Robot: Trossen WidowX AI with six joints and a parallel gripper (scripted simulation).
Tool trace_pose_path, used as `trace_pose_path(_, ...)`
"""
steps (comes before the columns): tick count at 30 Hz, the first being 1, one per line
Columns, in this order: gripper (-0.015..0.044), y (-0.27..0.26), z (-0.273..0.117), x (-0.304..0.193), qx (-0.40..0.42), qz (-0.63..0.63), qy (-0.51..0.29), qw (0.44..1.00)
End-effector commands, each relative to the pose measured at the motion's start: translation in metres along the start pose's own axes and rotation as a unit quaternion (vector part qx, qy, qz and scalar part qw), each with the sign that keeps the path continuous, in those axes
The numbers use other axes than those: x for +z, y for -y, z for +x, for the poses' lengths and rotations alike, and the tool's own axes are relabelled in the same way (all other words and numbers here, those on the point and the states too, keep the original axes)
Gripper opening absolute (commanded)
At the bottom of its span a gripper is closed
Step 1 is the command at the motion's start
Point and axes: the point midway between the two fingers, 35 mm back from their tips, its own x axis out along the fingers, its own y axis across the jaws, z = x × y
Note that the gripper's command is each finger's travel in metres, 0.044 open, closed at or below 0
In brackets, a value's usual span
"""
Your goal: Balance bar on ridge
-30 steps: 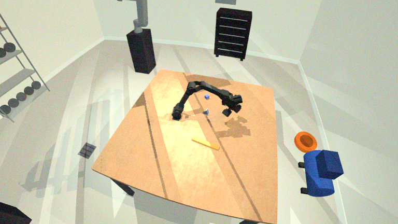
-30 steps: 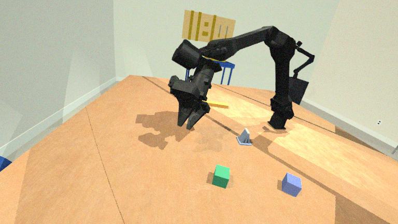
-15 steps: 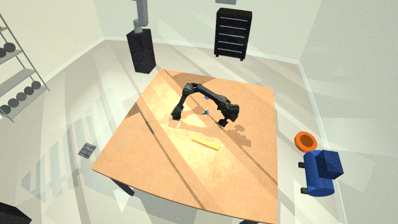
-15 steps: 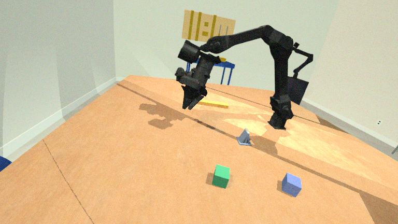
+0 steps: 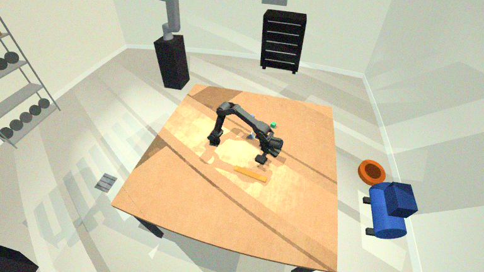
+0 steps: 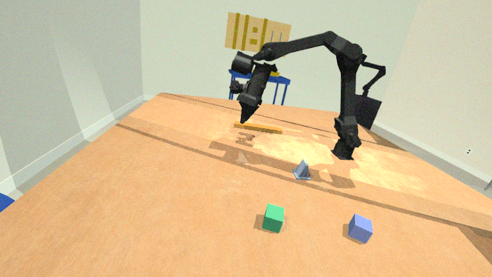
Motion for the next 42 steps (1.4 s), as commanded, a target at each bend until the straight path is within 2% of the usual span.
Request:
trace_pose_path(1, 0.0315, 0.029, -0.006, -0.011, -0.027, -0.018, -0.017, 0.999)
trace_pose_path(16, 0.0315, 0.121, -0.042, -0.056, -0.098, -0.085, -0.085, 0.988)
trace_pose_path(23, 0.0315, 0.128, -0.046, -0.062, -0.102, -0.091, -0.094, 0.986)
trace_pose_path(33, 0.0315, 0.138, -0.003, -0.07, -0.102, -0.091, -0.094, 0.986)
trace_pose_path(42, 0.0315, 0.139, 0.001, -0.07, -0.102, -0.091, -0.094, 0.986)
